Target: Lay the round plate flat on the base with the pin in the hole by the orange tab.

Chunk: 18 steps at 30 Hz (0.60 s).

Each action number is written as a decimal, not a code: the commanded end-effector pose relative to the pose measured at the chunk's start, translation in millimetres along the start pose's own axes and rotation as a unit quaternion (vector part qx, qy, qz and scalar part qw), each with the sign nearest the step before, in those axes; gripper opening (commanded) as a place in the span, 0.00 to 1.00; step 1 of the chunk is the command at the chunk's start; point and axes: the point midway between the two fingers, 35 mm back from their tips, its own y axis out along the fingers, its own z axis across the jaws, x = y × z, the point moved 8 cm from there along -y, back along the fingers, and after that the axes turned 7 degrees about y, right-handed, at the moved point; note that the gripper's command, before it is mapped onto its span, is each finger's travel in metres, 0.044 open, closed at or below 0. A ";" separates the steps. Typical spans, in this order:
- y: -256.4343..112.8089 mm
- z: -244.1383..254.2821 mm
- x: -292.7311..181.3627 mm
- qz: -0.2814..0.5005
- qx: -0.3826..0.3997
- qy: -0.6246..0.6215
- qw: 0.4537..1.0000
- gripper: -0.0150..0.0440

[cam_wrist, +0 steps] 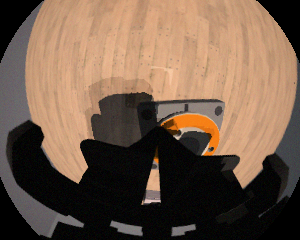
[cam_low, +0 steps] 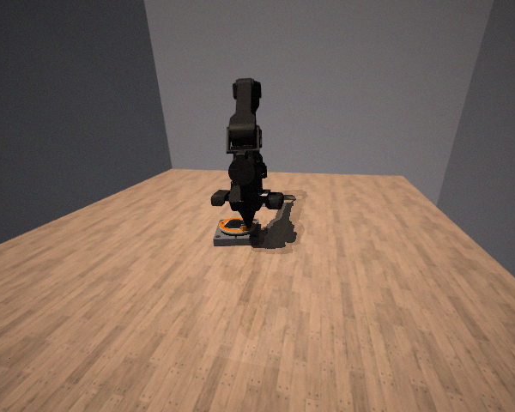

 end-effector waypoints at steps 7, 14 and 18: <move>-3.6 -9.2 13.7 -0.003 -0.003 0.000 1.000 0.25; -4.4 -13.8 17.6 -0.003 -0.003 0.000 1.000 0.25; -4.2 -16.7 19.7 -0.003 -0.003 0.000 1.000 0.25</move>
